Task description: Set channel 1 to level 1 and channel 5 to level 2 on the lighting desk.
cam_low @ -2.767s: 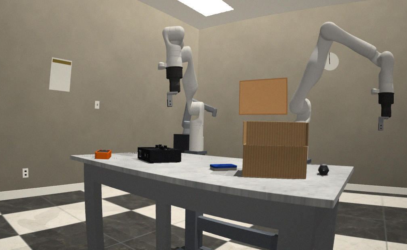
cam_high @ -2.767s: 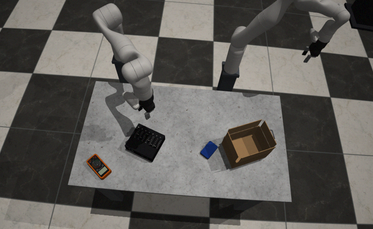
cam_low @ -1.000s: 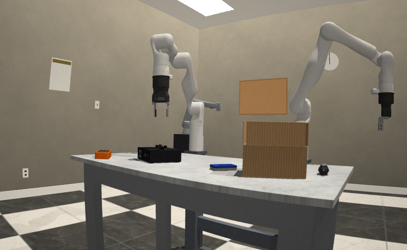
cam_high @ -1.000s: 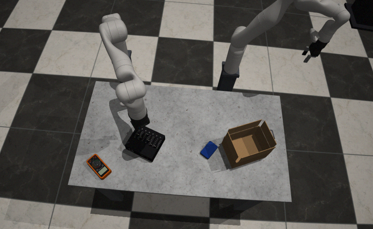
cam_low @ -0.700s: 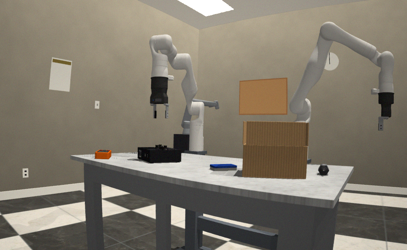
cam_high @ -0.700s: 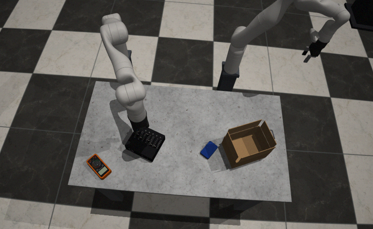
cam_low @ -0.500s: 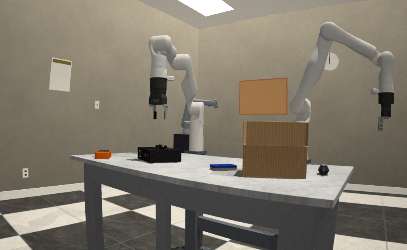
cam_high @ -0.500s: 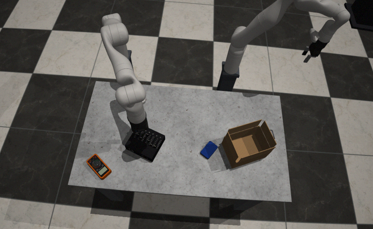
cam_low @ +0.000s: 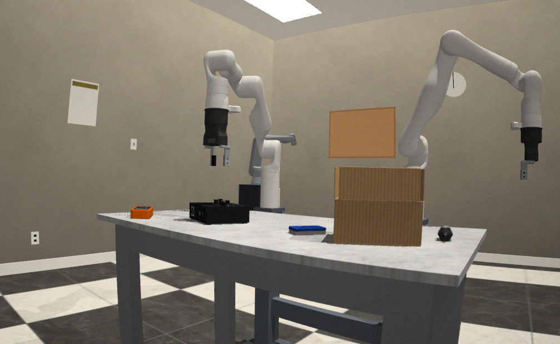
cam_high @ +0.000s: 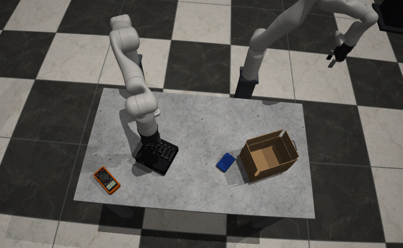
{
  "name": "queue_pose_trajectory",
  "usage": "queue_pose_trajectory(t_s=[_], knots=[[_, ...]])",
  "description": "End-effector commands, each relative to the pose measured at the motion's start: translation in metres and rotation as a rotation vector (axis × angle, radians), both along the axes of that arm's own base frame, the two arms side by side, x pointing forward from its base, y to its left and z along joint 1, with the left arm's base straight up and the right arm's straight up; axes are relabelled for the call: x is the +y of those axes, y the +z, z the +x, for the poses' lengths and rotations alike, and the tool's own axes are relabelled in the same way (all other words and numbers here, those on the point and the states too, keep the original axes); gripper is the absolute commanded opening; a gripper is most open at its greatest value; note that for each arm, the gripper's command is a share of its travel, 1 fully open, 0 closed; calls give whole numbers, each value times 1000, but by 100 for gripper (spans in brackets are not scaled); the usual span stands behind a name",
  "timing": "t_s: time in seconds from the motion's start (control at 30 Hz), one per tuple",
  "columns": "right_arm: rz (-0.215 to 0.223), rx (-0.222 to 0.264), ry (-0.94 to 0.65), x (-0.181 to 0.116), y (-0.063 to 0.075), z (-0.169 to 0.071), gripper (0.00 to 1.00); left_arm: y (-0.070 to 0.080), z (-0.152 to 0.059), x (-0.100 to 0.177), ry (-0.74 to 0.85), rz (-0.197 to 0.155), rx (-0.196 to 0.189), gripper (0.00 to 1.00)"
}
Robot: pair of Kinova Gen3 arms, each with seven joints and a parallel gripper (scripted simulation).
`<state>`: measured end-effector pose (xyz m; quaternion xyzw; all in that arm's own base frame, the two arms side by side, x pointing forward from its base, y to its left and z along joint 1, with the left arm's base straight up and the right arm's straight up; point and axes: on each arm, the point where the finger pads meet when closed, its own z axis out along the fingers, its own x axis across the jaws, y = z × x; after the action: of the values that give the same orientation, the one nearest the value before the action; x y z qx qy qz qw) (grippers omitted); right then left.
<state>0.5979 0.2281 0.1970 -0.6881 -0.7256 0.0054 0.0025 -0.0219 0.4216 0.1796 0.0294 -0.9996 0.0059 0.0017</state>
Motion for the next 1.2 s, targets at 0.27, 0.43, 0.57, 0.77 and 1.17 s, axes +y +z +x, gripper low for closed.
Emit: queue_pose_trajectory(t_s=[0.27, 0.43, 0.57, 0.77, 1.17], knots=[[4, -11, -64, 4, -2, 5, 100, 1, 0, 3, -7, 12, -3, 100], [4, -11, -74, 4, -2, 5, 100, 1, 0, 3, -7, 12, -3, 100], [4, -11, -75, 4, -2, 5, 100, 1, 0, 3, -7, 12, -3, 100], [4, -11, -75, 4, -2, 5, 100, 1, 0, 3, -7, 12, -3, 100], [4, -11, -73, 4, -2, 5, 100, 1, 0, 3, -7, 12, -3, 100]])
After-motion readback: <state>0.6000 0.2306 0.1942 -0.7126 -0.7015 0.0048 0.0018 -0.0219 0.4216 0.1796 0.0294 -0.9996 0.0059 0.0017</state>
